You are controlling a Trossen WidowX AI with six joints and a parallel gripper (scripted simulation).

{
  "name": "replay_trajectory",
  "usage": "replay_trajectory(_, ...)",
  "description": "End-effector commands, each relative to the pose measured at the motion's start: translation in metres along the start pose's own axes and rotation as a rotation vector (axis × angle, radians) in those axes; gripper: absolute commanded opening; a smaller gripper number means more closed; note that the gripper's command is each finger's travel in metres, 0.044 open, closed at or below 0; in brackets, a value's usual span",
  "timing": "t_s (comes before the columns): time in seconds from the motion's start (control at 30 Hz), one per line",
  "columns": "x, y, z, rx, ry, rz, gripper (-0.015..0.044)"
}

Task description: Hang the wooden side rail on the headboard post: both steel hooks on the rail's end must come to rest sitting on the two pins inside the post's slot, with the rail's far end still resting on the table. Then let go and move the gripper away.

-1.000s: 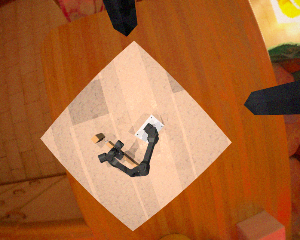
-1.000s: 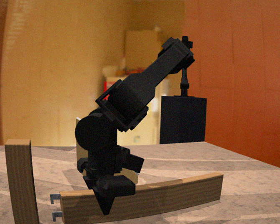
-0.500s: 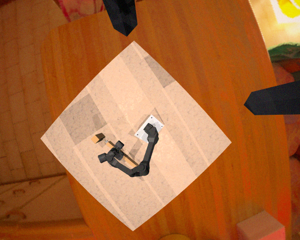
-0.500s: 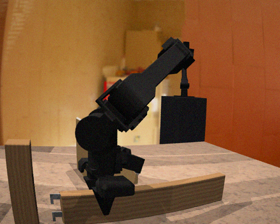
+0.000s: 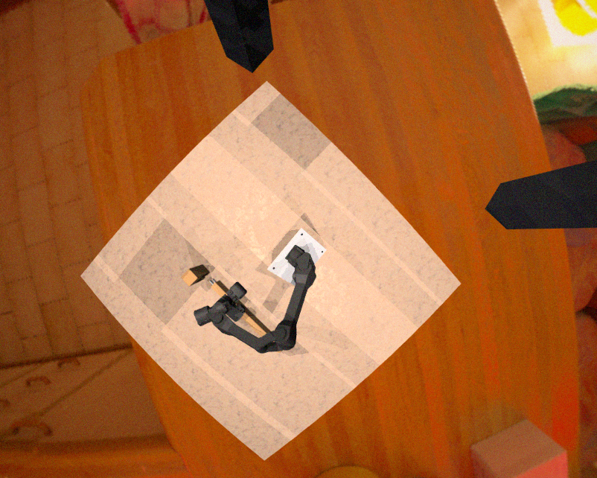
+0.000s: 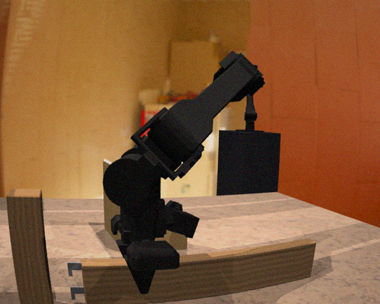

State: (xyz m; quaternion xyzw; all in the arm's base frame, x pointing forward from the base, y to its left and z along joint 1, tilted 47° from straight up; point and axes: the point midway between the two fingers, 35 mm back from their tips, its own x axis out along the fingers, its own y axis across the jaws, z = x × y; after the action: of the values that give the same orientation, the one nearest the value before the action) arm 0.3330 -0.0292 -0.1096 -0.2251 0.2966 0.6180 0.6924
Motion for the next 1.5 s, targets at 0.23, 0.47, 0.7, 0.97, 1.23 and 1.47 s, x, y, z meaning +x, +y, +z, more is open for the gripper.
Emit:
replay_trajectory(0.23,0.0,-0.007,0.001,0.01,-0.003,-0.006,0.0)
replay_trajectory(0.47,0.0,-0.01,0.001,0.01,-0.003,-0.006,0.0)
replay_trajectory(0.7,0.0,-0.013,0.001,0.01,-0.003,-0.006,0.0)
replay_trajectory(0.97,0.0,-0.017,0.001,0.01,-0.003,-0.006,0.0)
replay_trajectory(1.23,-0.001,-0.02,0.001,0.009,-0.003,-0.006,0.0)
replay_trajectory(1.47,-0.001,-0.023,0.001,0.009,-0.003,-0.007,0.0)
